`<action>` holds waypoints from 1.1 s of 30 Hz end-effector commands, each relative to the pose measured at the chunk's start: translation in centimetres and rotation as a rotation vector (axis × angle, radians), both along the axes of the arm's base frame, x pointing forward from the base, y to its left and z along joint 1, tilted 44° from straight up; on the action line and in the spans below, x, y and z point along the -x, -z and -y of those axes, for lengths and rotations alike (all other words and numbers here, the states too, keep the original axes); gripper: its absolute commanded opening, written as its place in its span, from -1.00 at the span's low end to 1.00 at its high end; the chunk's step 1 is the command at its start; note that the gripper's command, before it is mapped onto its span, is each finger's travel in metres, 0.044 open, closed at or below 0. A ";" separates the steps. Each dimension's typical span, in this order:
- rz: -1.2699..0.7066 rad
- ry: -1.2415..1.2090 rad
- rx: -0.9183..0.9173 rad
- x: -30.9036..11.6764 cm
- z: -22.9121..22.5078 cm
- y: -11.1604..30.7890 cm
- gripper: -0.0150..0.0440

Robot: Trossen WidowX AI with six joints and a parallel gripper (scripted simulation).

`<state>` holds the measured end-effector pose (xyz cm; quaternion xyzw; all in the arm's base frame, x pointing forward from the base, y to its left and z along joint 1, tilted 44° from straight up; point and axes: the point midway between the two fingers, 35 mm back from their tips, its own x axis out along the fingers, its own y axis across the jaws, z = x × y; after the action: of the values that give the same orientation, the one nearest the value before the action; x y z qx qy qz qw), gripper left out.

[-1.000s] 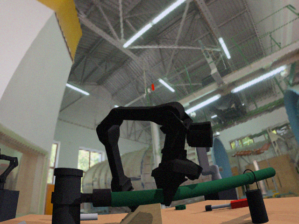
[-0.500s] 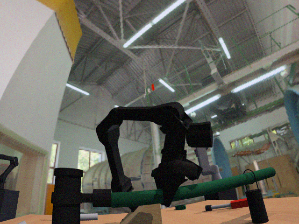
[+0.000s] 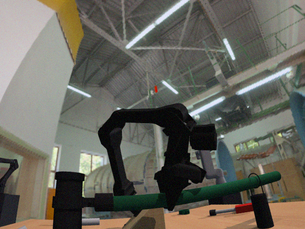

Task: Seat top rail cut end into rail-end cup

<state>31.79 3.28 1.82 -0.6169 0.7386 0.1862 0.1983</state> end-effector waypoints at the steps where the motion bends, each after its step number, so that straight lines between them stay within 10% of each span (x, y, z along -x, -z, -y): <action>1: 0.008 -0.019 0.015 -0.5 0.1 -1.4 -0.49; 33: 0.008 -0.019 0.015 -0.8 0.4 -1.7 -0.49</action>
<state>32.29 3.02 2.73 -0.6190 0.7397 0.1870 0.1862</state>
